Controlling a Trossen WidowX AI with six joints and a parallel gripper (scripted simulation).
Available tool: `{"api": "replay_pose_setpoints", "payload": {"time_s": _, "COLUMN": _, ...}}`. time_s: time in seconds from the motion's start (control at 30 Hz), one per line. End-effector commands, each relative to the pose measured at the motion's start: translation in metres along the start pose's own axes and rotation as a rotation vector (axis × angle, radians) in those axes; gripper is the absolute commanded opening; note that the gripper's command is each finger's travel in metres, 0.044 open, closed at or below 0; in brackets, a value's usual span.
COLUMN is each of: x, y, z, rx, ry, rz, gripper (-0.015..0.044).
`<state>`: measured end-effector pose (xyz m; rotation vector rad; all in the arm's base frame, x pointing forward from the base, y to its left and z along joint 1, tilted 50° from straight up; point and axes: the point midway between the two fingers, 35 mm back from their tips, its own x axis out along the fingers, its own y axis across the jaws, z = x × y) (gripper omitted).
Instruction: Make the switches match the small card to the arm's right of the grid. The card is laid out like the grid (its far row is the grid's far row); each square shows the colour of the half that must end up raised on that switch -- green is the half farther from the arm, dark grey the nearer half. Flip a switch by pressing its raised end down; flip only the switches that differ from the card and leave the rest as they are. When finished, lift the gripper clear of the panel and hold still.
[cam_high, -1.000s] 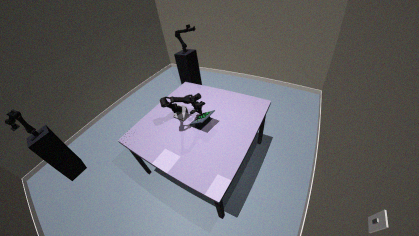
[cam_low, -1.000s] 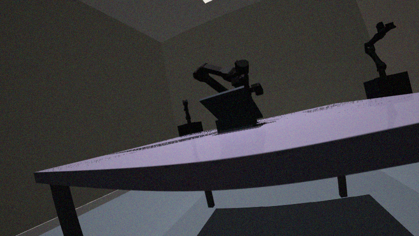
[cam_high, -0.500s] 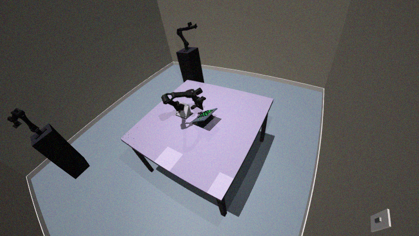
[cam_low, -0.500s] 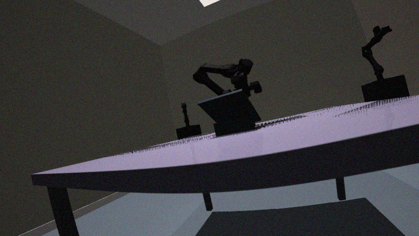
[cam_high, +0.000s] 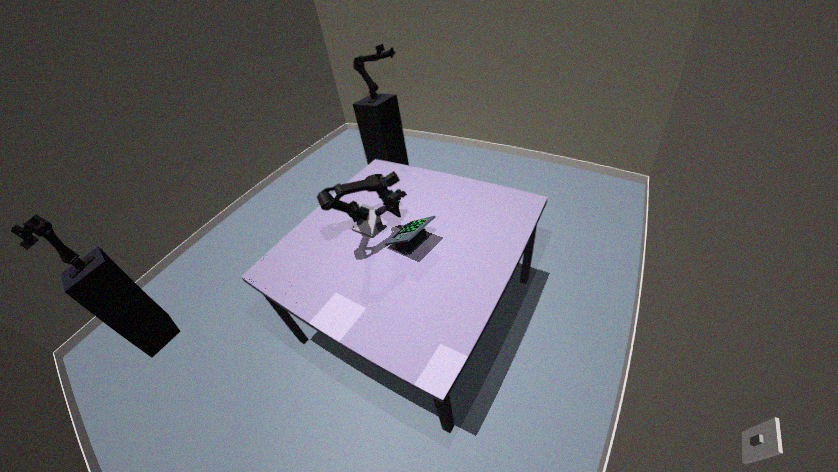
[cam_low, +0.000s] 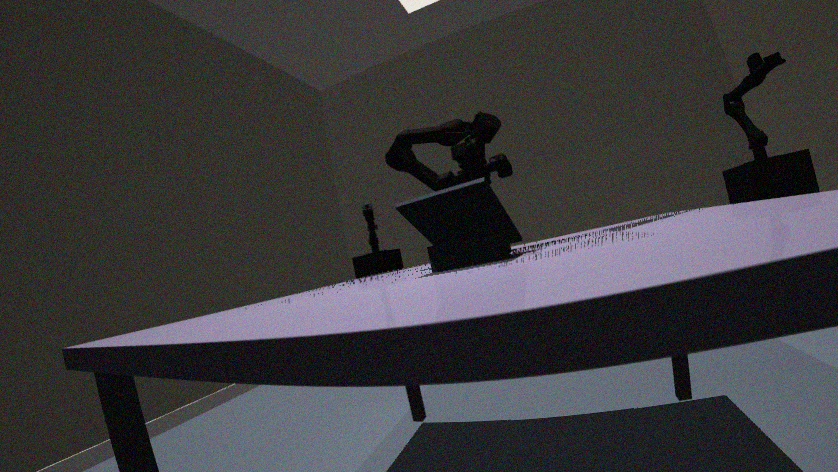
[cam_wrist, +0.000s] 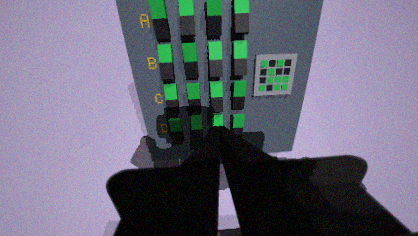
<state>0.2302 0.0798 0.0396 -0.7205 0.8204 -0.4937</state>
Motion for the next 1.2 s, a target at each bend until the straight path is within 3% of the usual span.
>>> {"api": "replay_pose_setpoints", "payload": {"time_s": 0.0, "x": 0.006, "y": -0.004, "z": -0.002, "rx": -0.011, "ry": -0.003, "rz": -0.001, "gripper": 0.0000}}
{"api": "replay_pose_setpoints", "payload": {"time_s": 0.13, "x": 0.034, "y": -0.005, "z": -0.002, "rx": -0.010, "ry": -0.025, "rz": -0.005, "gripper": 0.0000}}
{"api": "replay_pose_setpoints", "payload": {"time_s": 1.17, "x": 0.060, "y": -0.006, "z": -0.002, "rx": -0.010, "ry": -0.027, "rz": -0.007, "gripper": 0.0000}}
